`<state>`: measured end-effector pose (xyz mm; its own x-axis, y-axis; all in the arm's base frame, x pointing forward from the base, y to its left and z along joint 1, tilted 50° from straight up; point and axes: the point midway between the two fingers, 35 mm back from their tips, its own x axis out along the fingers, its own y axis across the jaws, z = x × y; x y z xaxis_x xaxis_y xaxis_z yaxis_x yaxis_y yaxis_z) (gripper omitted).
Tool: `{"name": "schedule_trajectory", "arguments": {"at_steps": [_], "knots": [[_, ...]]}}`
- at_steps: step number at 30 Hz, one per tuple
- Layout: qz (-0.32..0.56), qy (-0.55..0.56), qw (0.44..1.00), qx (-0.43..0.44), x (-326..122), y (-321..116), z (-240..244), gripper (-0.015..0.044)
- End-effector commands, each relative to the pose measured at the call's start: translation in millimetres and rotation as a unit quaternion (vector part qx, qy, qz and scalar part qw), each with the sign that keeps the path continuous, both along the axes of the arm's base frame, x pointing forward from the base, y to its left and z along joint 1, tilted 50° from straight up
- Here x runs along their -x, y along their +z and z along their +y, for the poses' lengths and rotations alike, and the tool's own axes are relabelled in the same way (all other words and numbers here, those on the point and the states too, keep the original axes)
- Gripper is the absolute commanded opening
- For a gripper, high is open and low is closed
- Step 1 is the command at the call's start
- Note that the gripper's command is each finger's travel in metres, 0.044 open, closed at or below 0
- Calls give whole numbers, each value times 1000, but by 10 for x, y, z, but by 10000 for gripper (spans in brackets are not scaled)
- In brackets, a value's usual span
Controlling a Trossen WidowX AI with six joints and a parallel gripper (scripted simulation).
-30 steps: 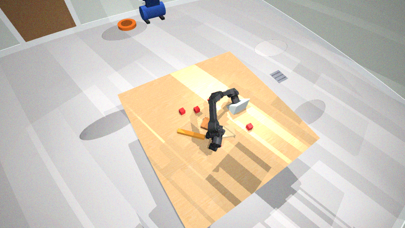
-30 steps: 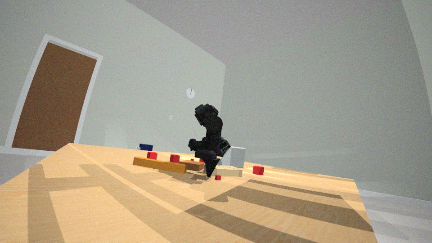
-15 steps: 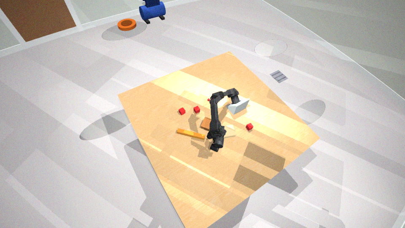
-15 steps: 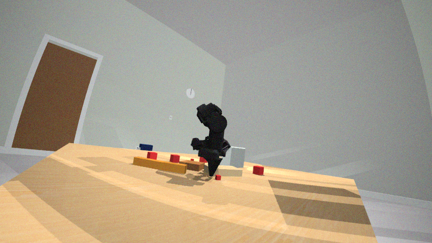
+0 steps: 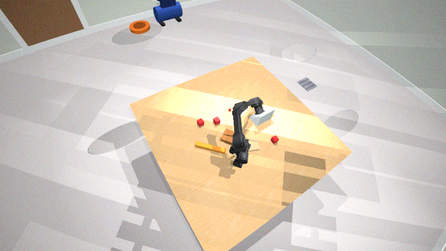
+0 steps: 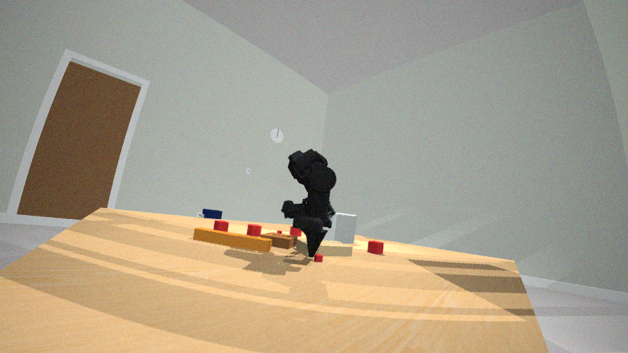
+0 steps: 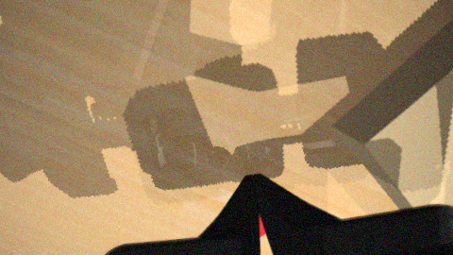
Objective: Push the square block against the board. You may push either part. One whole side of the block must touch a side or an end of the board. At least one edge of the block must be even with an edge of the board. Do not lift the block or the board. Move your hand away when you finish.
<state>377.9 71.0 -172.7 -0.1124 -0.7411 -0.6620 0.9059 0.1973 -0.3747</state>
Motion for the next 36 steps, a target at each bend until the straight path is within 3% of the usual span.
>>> {"name": "schedule_trajectory", "arguments": {"at_steps": [1,36], "knots": [[2,-3,1000,-1,24,-47,18,0],[3,-1,1000,-2,133,-223,202,0]]}}
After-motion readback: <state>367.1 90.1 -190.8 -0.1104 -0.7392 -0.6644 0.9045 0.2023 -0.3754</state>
